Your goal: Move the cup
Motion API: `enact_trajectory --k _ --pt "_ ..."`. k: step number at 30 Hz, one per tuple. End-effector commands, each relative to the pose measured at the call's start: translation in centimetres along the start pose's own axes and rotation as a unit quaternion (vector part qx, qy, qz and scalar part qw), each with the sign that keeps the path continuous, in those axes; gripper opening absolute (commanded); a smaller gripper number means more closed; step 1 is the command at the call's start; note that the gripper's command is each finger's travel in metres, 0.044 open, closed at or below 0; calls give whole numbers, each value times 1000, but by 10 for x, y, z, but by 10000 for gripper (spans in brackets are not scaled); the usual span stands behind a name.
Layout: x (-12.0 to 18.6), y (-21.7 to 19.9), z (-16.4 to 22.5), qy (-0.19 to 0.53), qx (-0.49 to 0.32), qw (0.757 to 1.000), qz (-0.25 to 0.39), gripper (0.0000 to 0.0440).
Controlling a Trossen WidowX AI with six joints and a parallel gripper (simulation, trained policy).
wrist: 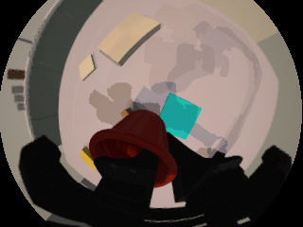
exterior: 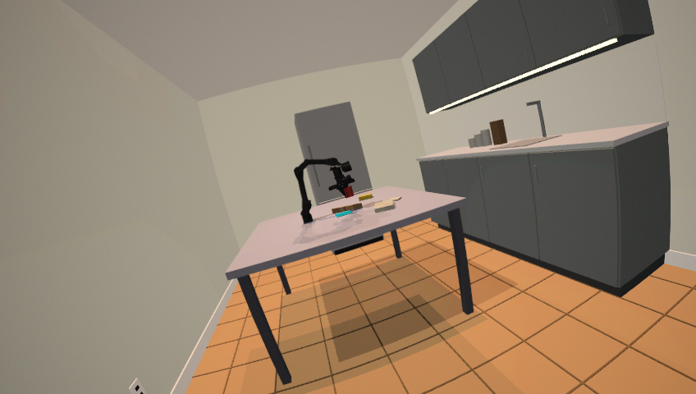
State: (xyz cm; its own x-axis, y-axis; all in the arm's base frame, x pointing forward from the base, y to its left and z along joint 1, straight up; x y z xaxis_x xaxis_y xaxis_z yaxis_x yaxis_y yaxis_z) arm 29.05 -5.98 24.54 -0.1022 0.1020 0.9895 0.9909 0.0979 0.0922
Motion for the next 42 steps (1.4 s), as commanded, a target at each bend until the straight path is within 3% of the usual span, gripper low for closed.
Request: enact_trajectory --k 1,32,42 --pt "-7 -7 -6 -3 -9 1000 3 0" --pt "-73 -53 -9 -3 -61 998 9 1" --pt "-91 -70 -5 -5 -76 997 16 35"
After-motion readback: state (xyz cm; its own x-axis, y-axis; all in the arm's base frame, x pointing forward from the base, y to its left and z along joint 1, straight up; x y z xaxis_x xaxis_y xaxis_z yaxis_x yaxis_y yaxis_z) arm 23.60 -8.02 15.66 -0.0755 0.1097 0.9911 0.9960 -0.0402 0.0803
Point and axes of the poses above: the point midway between the two fingers, 35 mm back from their tips, its own x axis back along the fingers, its own y axis across the jaws, z = x × y, the point moved 9 cm from there along x, back along the fingers, and after that the axes turned 14 degrees about -x, right-handed, at the moved point
